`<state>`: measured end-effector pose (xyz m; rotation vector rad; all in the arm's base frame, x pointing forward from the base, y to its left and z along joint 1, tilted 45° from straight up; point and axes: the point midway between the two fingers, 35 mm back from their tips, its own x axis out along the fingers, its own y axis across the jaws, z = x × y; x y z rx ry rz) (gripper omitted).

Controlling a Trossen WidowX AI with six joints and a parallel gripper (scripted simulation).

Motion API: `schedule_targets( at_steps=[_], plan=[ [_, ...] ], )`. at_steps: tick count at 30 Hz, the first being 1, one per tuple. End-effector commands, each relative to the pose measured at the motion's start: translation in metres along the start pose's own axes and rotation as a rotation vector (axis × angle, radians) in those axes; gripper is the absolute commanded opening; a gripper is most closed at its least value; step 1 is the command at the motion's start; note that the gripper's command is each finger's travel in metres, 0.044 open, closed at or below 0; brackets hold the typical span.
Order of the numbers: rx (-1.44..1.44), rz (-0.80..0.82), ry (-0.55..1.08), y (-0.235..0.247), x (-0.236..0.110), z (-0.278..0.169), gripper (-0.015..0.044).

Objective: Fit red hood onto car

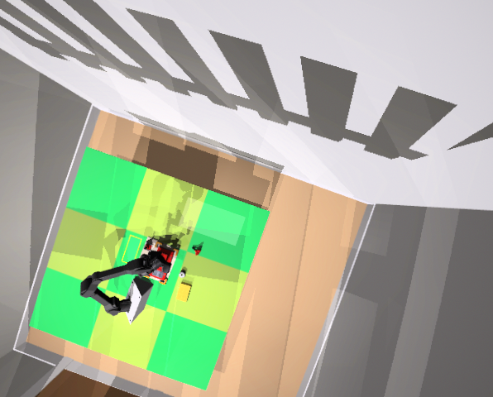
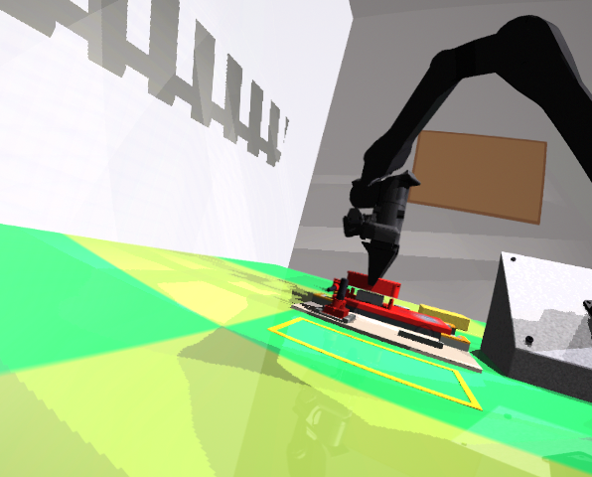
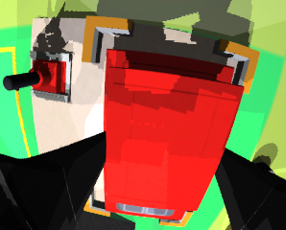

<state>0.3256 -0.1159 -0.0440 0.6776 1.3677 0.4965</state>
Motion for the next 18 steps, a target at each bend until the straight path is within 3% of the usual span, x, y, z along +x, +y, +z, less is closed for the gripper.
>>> schedule_targets(
  at_steps=[1,18],
  plan=[
    [0.002,0.001,-0.004,-0.0009,-0.0003,-0.0001,0.0],
    [0.002,0.001,-0.004,-0.0009,0.0018,-0.0001,0.0]
  ],
)
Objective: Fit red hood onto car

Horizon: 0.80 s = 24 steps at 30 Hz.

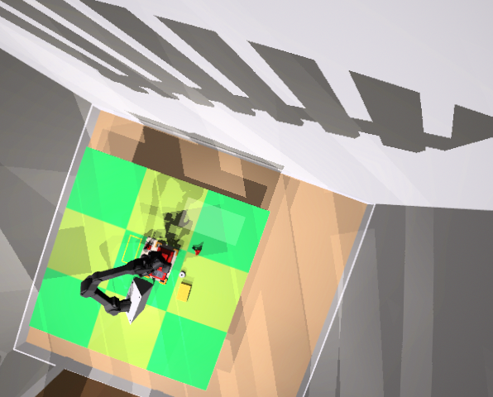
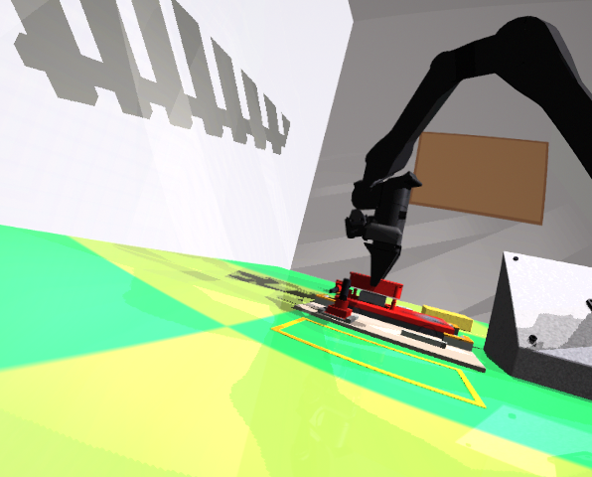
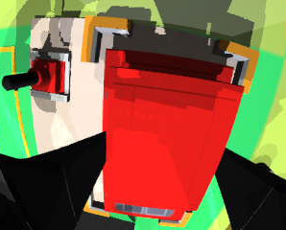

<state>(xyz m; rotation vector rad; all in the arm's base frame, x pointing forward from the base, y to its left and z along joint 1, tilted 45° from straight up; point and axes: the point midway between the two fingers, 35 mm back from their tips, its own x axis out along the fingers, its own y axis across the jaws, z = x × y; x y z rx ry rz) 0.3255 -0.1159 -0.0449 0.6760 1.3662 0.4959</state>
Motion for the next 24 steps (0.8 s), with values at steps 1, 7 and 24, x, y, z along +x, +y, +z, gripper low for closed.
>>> schedule_targets(
  at_steps=[1,7,24],
  plan=[
    [0.004,0.002,-0.002,0.0,0.002,0.0,0.0],
    [0.004,0.003,-0.002,0.0,0.005,0.0,0.0],
    [0.004,0.003,-0.002,0.0,0.012,0.0,0.0]
  ],
)
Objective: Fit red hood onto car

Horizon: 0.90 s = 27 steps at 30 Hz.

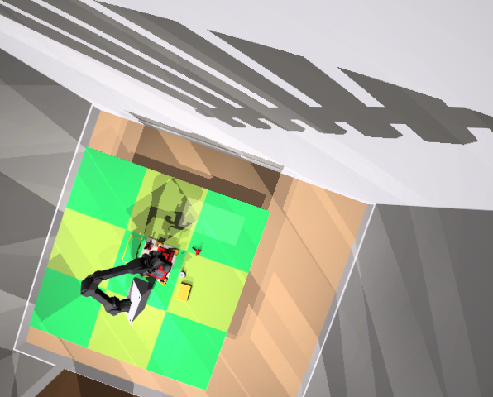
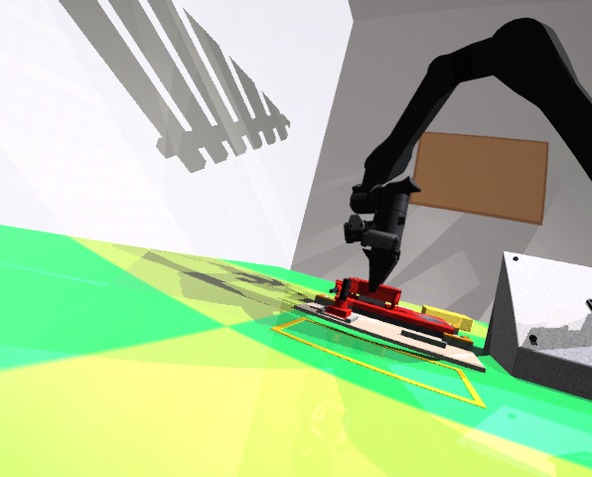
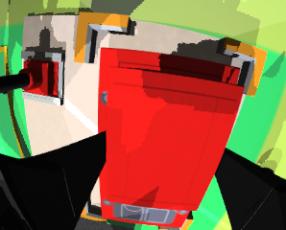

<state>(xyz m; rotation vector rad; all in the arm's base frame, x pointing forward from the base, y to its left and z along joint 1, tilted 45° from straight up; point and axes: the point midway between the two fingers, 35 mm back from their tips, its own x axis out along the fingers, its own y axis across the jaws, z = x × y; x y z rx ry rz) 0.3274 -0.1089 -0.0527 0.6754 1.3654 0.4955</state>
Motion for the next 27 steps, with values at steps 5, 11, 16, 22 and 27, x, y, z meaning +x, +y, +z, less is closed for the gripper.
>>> schedule_targets(
  at_steps=[5,11,16,22,27],
  plan=[
    [0.004,0.003,-0.002,0.0001,0.0041,0.0,0.0],
    [0.004,0.004,-0.002,0.0002,0.0069,0.0001,0.0],
    [0.004,0.003,-0.002,0.0003,0.0086,0.0001,0.0],
    [0.0,0.001,0.001,0.0004,0.0077,0.0,0.0026],
    [0.0,0.001,0.001,0.0004,0.0077,0.0,0.0157]
  ],
)
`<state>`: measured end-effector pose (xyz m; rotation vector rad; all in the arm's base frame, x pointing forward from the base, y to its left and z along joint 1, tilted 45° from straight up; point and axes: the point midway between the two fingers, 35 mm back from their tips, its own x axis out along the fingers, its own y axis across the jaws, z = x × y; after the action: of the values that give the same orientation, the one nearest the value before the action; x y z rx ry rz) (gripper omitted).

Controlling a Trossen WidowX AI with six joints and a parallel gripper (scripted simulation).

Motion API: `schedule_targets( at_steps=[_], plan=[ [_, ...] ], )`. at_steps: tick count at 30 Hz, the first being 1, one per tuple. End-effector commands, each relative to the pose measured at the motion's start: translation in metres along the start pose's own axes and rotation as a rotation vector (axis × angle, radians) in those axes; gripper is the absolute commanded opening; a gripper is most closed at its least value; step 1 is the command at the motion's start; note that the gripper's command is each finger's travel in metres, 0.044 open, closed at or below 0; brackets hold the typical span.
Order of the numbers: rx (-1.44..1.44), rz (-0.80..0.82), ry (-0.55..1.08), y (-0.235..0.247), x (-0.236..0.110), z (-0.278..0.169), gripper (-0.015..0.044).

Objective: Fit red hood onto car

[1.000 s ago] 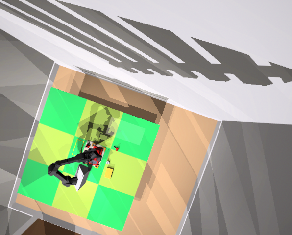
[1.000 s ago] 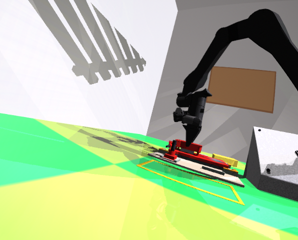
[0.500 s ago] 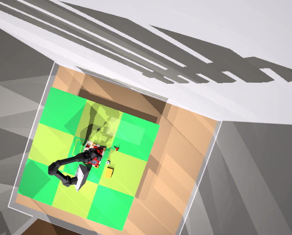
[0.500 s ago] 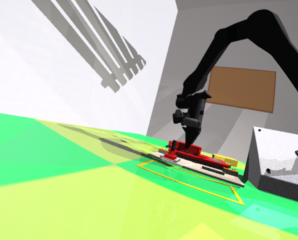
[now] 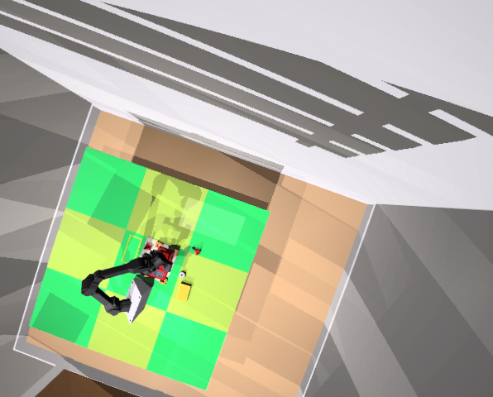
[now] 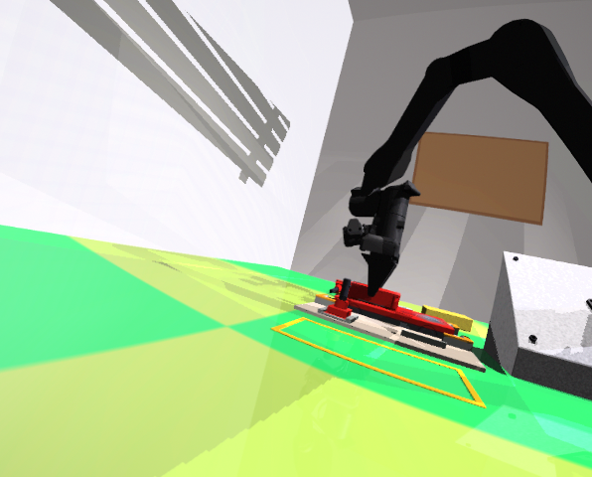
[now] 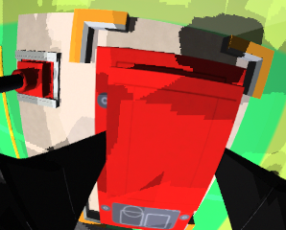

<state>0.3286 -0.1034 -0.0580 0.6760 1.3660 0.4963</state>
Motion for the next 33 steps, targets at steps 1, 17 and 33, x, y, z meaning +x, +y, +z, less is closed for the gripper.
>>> schedule_targets(
  at_steps=[1,17,33],
  plan=[
    [0.0,0.0,0.0,0.0,0.0,0.0,0.0184],
    [0.0,-0.001,0.001,-0.001,-0.024,0.002,0.044],
    [0.001,0.002,0.002,-0.001,-0.071,0.0,0.044]
  ],
)
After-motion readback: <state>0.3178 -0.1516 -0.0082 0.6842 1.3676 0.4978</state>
